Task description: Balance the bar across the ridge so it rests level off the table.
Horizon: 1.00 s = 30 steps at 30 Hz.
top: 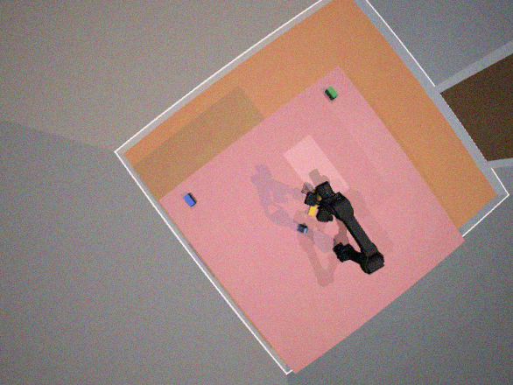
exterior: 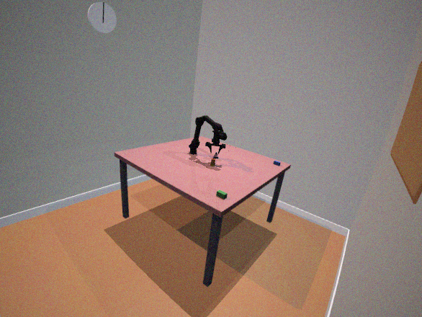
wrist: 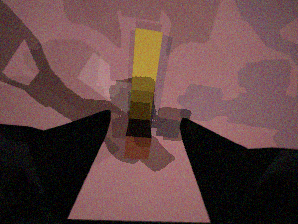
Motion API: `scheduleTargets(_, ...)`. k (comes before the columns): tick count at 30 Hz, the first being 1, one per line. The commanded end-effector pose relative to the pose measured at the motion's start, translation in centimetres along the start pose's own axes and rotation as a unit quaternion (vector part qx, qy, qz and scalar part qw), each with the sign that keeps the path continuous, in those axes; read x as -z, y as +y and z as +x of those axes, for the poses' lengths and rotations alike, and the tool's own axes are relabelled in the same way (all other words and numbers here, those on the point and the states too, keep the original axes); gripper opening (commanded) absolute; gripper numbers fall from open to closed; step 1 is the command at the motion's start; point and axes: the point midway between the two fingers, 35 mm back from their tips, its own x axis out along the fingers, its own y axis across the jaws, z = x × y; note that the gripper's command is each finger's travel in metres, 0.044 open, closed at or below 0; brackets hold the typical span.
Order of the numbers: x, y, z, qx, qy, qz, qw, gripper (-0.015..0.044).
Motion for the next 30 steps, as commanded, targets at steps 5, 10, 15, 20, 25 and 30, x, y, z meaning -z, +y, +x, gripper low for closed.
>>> scheduleTargets(5, -0.4, 0.3, 5.7, -0.003, -0.005, -0.002, 1.000, 0.0315)
scheduleTargets(10, -0.4, 0.4, 6.2, -0.003, -0.005, -0.002, 1.000, 0.0315)
scheduleTargets(15, -0.4, 0.4, 6.6, -0.003, -0.005, -0.002, 1.000, 0.0315)
scheduleTargets(20, -0.4, 0.4, 7.4, -0.003, -0.005, -0.002, 1.000, 0.0315)
scheduleTargets(25, -0.5, 0.4, 8.2, -0.003, -0.006, -0.002, 1.000, 0.0315)
scheduleTargets(30, -0.5, 0.4, 8.8, -0.003, -0.006, -0.002, 1.000, 0.0315)
